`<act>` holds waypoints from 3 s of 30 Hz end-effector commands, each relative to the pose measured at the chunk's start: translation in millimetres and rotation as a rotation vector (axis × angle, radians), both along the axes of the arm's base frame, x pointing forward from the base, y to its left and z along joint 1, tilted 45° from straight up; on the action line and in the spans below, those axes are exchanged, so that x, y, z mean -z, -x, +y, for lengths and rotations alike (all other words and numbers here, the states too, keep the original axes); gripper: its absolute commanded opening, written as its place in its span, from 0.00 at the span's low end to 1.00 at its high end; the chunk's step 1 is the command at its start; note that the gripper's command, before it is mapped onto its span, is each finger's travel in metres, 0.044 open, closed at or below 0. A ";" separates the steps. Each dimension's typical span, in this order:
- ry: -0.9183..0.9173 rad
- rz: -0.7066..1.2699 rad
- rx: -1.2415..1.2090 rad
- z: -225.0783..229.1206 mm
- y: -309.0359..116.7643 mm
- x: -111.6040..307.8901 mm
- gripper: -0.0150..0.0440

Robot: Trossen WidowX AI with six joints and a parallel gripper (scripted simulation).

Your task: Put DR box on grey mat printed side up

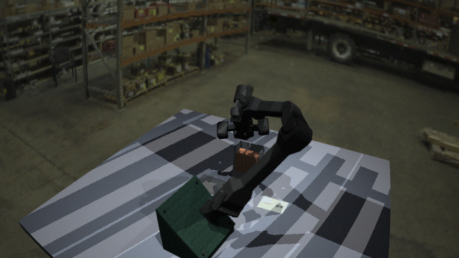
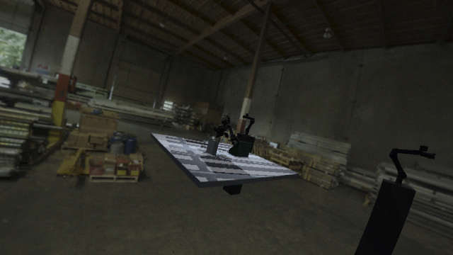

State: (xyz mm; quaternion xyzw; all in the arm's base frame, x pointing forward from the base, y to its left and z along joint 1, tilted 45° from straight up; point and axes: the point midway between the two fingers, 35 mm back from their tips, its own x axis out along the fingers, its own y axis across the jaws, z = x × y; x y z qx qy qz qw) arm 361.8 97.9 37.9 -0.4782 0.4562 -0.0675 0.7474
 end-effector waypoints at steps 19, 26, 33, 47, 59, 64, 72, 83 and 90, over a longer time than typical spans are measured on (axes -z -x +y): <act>-0.208 -0.327 0.132 -13.0 16.5 -10.6 0.25; -0.208 -0.327 0.133 -34.1 16.0 11.8 0.25; -0.206 -0.329 0.132 -48.8 17.9 24.6 0.25; -0.206 -0.329 0.132 -53.2 18.7 29.0 0.25; -0.206 -0.328 0.132 -53.0 25.3 28.8 0.25; -0.206 -0.328 0.132 -53.0 27.8 28.9 0.25; -0.206 -0.328 0.132 -53.2 31.8 29.1 0.25; -0.206 -0.327 0.132 -53.7 37.2 29.7 0.25; -0.206 -0.327 0.132 -54.2 40.6 30.2 0.25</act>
